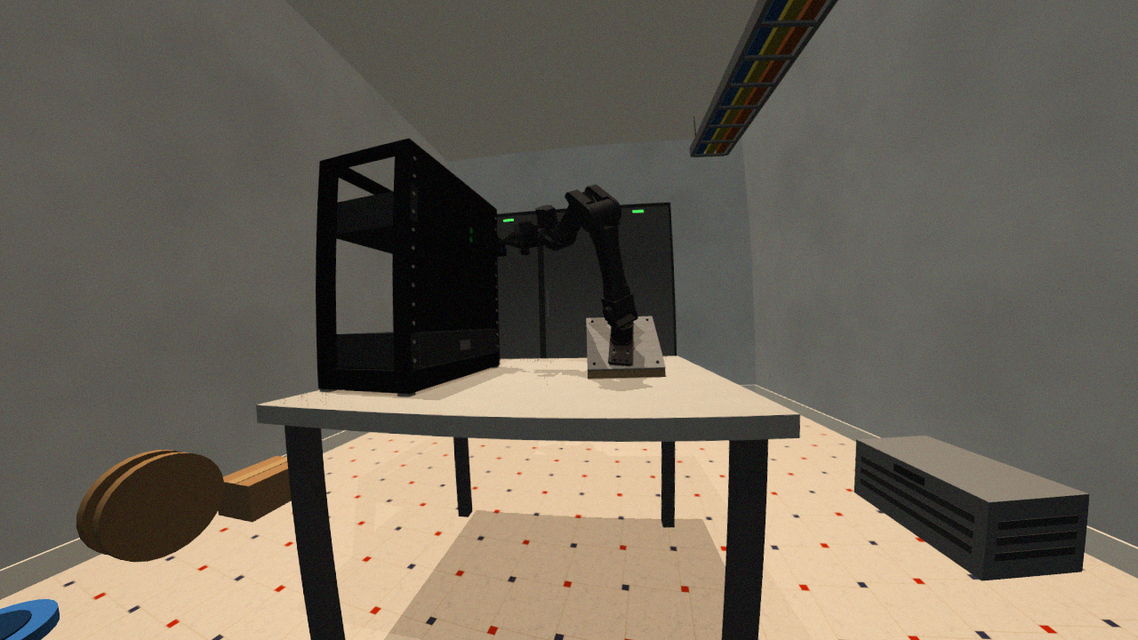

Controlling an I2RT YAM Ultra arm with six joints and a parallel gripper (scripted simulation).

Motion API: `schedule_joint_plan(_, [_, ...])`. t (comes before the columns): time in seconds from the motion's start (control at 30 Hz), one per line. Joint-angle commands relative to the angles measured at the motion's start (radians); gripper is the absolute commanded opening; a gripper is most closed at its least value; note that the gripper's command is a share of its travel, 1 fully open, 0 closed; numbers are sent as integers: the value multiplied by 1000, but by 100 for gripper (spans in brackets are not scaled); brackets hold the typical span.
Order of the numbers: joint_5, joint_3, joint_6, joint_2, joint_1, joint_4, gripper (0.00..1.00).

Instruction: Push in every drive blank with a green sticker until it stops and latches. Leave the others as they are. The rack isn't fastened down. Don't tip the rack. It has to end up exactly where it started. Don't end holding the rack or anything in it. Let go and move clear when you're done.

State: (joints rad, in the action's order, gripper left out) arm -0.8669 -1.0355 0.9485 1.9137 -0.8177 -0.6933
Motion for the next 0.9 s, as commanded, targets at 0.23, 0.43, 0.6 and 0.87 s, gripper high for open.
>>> schedule_joint_plan(0.23, [45,-53,-16,14,22,-8,0])
schedule_joint_plan(0.43, [45,-53,-16,14,22,-8,0])
schedule_joint_plan(0.6, [52,-65,-18,18,30,12,0])
schedule_joint_plan(0.87, [63,-89,-21,17,41,5,0])
